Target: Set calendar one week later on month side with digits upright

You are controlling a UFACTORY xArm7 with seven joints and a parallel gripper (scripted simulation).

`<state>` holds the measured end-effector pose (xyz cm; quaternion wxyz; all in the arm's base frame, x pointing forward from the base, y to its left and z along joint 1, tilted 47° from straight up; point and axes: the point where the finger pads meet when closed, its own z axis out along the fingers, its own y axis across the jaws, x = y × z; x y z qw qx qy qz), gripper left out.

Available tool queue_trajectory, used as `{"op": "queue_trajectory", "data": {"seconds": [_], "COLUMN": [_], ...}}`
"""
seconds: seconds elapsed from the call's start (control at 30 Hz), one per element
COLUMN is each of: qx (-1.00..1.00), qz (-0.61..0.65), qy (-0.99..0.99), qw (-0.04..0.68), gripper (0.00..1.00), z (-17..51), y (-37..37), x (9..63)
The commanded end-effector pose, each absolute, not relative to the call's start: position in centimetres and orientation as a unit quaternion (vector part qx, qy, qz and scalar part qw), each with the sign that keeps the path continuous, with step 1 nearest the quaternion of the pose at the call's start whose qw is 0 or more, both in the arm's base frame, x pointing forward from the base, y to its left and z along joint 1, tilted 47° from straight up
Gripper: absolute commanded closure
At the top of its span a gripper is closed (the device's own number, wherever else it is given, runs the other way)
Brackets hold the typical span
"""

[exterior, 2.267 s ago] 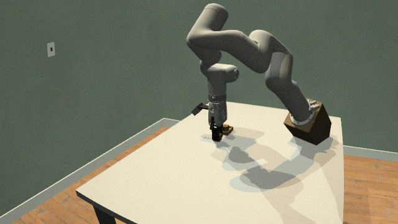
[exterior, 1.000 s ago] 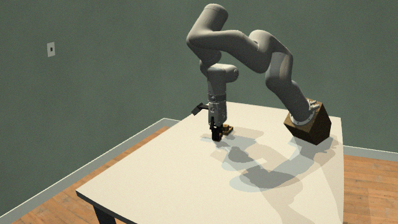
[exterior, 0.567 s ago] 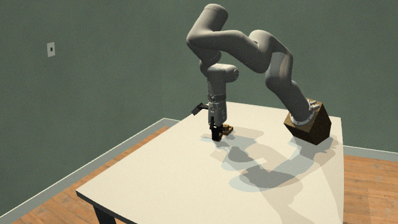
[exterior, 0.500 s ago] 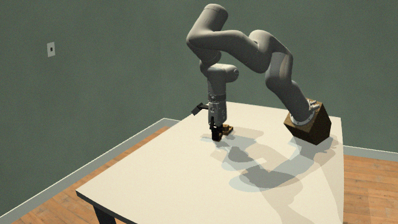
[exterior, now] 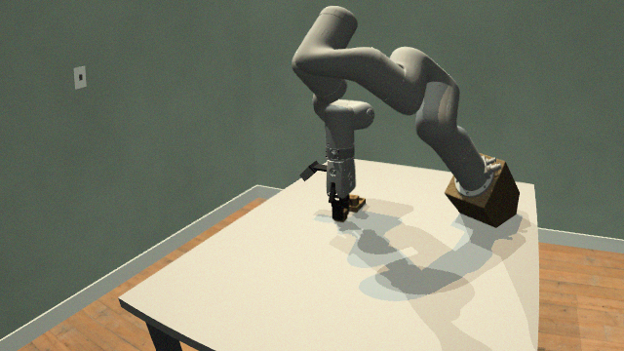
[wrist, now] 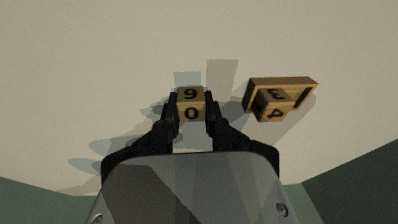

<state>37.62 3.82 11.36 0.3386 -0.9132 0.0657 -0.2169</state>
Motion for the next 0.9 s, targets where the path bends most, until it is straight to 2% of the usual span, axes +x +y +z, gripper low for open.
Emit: {"op": "queue_trajectory", "data": {"seconds": [0.0,0.87], "qx": [-0.913,-0.913], "qz": [-0.218,-0.218], "qy": [0.067,0.067], "qw": [0.338,0.338], "gripper": [0.73,0.73], "z": [11.37,11.16], "y": [3.73,3.92], "x": [37.69,37.83]}}
